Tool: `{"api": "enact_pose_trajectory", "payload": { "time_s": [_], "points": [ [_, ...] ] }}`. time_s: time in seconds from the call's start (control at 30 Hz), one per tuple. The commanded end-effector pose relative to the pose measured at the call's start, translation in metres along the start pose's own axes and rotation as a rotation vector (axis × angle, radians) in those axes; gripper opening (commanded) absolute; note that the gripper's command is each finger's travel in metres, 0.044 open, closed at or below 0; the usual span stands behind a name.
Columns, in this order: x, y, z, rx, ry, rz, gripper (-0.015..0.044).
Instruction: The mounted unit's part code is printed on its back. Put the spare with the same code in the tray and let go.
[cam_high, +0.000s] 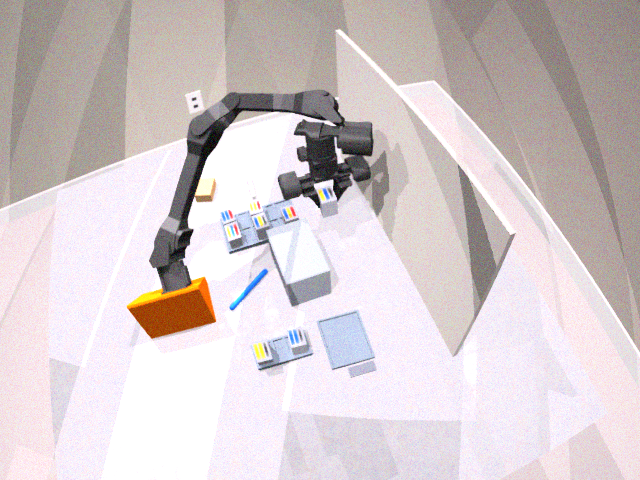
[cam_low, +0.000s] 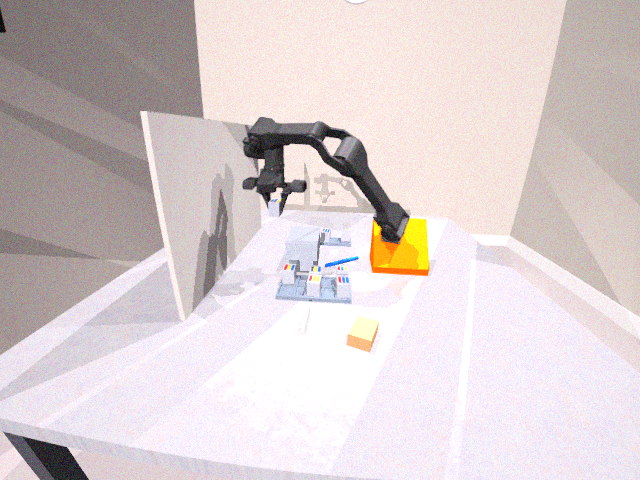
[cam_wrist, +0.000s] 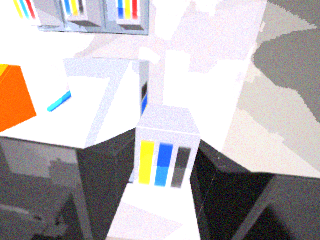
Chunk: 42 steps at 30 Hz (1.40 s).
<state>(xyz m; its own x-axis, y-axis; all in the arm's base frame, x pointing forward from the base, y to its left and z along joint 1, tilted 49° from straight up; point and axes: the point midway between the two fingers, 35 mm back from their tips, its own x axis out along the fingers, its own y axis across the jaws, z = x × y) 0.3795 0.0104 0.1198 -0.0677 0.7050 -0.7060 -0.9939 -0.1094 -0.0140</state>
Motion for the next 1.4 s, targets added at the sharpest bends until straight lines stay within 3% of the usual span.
{"api": "enact_pose_trajectory", "payload": {
  "time_s": [0.0, 0.97, 1.37],
  "points": [
    [-0.003, -0.005, -0.037, -0.002, 0.01, -0.006, 0.0],
    [0.021, 0.035, -0.236, -0.024, -0.039, 0.016, 0.0],
    [0.026, 0.036, -0.241, -0.024, -0.041, 0.016, 0.0]
  ]
}}
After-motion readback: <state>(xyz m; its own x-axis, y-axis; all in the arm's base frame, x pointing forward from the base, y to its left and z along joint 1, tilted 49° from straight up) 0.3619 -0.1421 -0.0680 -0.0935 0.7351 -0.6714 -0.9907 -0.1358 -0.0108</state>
